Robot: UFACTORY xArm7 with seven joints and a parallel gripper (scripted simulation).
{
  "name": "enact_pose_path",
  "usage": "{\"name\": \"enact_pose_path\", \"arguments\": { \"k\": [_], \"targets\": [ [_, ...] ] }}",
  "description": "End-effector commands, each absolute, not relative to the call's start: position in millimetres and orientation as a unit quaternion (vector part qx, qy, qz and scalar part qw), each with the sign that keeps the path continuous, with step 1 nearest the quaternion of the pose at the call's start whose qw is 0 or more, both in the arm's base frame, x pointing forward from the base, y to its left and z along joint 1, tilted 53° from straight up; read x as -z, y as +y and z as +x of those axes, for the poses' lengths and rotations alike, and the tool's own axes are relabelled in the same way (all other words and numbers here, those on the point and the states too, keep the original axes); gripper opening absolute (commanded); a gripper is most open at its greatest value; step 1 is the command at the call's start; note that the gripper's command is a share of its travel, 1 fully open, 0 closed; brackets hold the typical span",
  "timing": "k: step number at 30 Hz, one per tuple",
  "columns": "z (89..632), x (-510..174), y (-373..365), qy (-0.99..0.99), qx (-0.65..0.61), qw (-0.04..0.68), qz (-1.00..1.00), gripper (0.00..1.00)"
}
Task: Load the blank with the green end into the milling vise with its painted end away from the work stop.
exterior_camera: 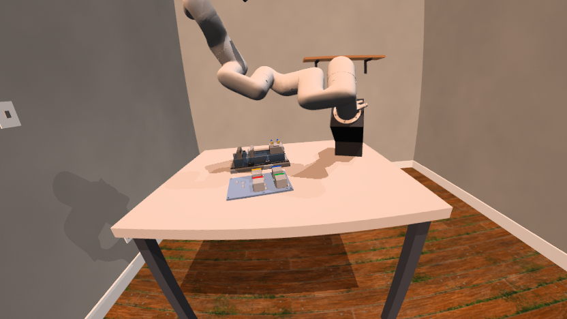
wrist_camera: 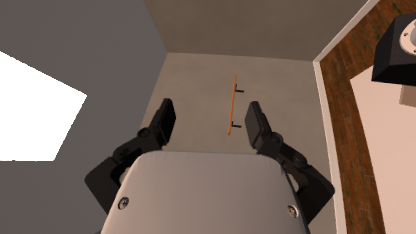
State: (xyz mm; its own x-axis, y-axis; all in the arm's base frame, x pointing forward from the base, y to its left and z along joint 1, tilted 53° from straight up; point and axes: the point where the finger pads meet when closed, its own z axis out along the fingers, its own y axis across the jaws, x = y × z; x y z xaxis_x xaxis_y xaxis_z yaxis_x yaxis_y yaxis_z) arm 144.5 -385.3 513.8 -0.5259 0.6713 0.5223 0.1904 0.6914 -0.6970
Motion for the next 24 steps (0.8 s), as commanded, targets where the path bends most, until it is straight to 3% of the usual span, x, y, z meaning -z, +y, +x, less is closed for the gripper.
{"name": "enact_pose_path", "arguments": {
  "k": [1, 24],
  "targets": [
    [159.6, -514.3, -379.8, -0.823, -0.293, 0.410, -0.261, 1.00],
    [213.3, -514.3, -351.7, -0.845, -0.333, 0.379, -0.178, 1.00]
  ]
}}
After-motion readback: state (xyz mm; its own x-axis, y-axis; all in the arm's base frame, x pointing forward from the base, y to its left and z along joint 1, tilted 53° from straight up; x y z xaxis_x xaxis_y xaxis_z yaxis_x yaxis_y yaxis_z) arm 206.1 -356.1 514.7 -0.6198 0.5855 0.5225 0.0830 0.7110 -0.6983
